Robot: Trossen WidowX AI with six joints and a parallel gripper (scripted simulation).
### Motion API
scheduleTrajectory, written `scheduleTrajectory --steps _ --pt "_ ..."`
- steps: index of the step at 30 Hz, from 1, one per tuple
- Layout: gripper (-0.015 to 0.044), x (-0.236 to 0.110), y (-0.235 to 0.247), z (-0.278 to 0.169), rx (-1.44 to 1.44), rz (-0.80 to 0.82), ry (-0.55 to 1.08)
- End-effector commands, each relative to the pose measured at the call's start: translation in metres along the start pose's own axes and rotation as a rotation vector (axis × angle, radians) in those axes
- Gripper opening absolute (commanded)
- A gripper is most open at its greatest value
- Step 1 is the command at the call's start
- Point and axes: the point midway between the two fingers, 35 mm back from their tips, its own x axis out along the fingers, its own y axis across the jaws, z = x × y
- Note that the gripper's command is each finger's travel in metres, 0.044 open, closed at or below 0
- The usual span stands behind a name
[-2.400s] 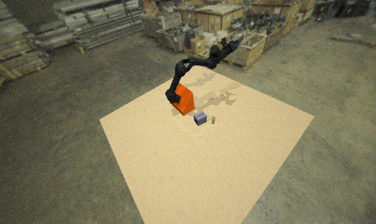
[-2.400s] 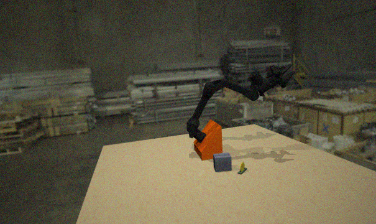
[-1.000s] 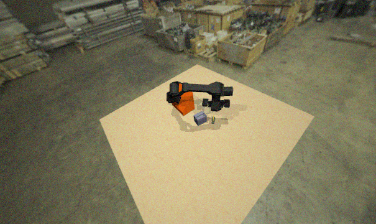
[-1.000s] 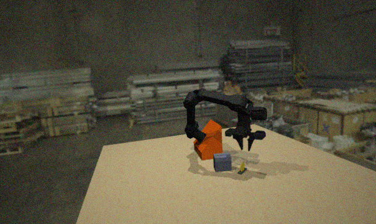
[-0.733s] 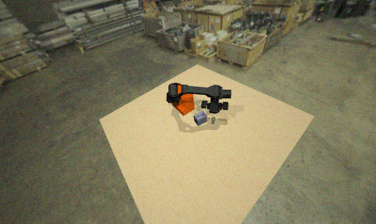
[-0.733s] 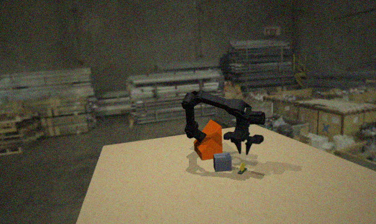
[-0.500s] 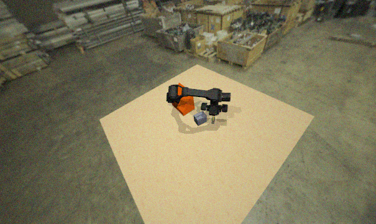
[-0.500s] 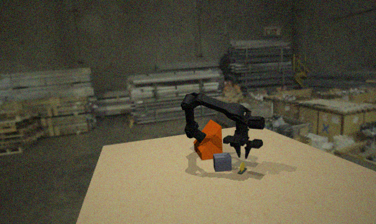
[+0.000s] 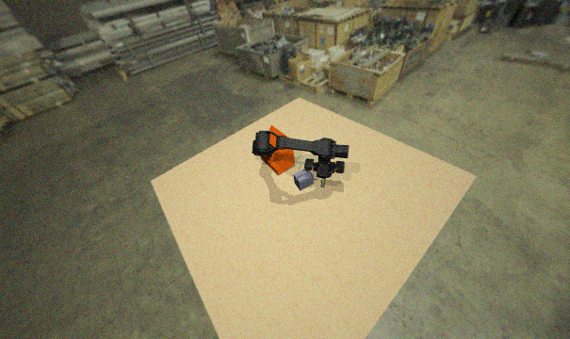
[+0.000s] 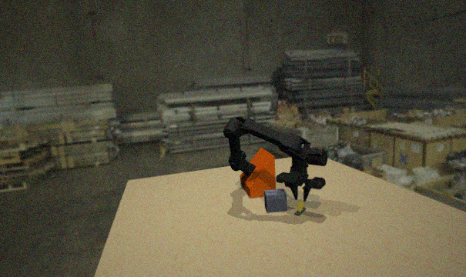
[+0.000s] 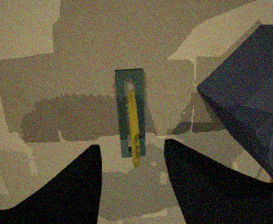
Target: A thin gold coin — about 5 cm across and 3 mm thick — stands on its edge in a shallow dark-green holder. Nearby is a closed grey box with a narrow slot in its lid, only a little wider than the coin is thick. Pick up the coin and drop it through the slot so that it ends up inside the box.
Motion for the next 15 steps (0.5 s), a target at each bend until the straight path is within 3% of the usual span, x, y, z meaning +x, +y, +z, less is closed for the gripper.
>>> scheduleTrajectory --steps 1,15 --pt "0.0161 0.009 -0.002 -0.001 -0.008 -0.011 -0.002" --pt "0.0161 0.032 -0.002 -0.001 -0.007 -0.011 -0.004"
